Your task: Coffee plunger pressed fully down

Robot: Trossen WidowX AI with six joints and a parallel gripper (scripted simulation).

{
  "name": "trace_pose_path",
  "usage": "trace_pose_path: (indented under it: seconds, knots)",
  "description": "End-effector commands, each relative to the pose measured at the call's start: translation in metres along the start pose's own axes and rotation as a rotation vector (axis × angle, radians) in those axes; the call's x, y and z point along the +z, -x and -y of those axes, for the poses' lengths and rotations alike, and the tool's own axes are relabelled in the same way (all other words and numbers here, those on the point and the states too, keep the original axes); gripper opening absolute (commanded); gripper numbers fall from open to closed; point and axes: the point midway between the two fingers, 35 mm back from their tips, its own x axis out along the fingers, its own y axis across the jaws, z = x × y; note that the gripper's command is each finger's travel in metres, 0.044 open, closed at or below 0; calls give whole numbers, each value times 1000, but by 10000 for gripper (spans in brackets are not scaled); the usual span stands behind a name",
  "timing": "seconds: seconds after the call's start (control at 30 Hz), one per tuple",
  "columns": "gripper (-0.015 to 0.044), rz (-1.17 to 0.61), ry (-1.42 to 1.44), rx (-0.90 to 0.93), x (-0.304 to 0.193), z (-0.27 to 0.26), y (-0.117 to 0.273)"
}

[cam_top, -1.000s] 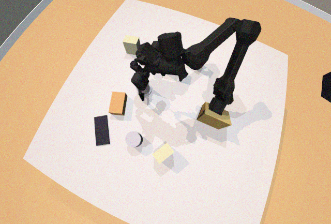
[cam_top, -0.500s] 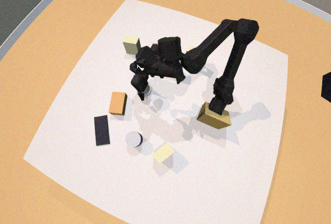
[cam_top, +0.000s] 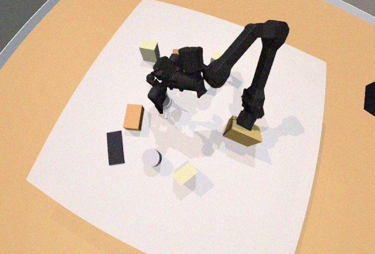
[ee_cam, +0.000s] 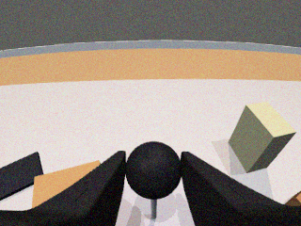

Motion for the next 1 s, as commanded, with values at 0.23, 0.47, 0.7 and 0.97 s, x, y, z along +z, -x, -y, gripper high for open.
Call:
trace_pose_path:
  seconds: [0.23, 0.47, 0.7, 0.97]
  knots:
    - [124, -78, 45, -10, -32, 1, -16]
    - [124, -78, 45, -11, -30, 0, -17]
    - [124, -78, 45, -11, -29, -1, -18]
    - [124, -78, 45, -11, -28, -2, -19]
